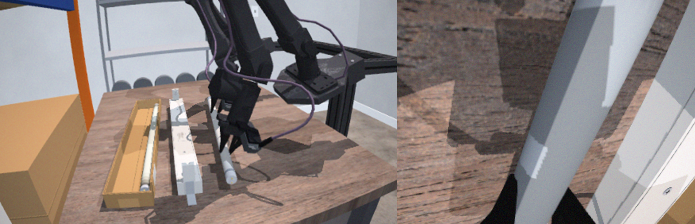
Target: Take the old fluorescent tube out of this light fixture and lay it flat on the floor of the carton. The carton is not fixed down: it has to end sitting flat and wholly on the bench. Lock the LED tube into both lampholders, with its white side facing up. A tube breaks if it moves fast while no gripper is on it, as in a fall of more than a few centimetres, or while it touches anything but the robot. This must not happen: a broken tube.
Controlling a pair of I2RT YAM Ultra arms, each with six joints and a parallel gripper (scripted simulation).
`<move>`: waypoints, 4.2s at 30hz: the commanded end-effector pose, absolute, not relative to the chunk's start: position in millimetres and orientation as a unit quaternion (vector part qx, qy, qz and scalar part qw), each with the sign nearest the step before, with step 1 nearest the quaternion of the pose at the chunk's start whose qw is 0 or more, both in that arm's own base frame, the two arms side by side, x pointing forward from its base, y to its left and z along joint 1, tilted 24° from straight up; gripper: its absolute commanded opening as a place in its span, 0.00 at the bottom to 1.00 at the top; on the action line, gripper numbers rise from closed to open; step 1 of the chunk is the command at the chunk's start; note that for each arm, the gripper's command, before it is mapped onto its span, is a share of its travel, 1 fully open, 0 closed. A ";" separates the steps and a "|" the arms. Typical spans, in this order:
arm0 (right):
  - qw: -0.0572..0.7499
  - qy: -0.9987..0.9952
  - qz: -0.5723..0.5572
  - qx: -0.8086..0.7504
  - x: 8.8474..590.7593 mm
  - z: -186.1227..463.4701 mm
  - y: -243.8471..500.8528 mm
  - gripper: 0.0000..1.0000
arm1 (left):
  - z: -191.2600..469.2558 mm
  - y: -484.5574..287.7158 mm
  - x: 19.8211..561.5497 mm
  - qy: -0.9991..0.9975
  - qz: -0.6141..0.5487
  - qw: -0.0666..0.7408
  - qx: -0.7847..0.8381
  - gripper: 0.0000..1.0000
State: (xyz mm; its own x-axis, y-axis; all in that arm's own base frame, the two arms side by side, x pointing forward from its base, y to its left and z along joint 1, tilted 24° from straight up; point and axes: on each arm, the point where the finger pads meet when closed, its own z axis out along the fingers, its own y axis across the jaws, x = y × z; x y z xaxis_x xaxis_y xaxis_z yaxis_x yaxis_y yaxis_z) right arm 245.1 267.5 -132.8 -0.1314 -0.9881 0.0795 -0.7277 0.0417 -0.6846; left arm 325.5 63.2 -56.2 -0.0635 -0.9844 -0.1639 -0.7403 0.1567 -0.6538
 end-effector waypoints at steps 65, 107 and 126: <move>0.249 0.685 -0.290 -0.620 256.6 -133.5 288.3 0.11 | -52.8 60.7 292.1 0.706 -0.195 0.277 -0.622 0.49; 0.249 0.685 -0.290 -0.620 256.6 -133.5 288.3 0.11 | -49.7 40.9 305.7 0.956 0.020 0.283 -0.073 0.49; 0.249 0.685 -0.290 -0.620 256.6 -133.5 288.3 0.11 | -46.6 27.4 312.2 0.917 0.125 0.206 0.319 0.49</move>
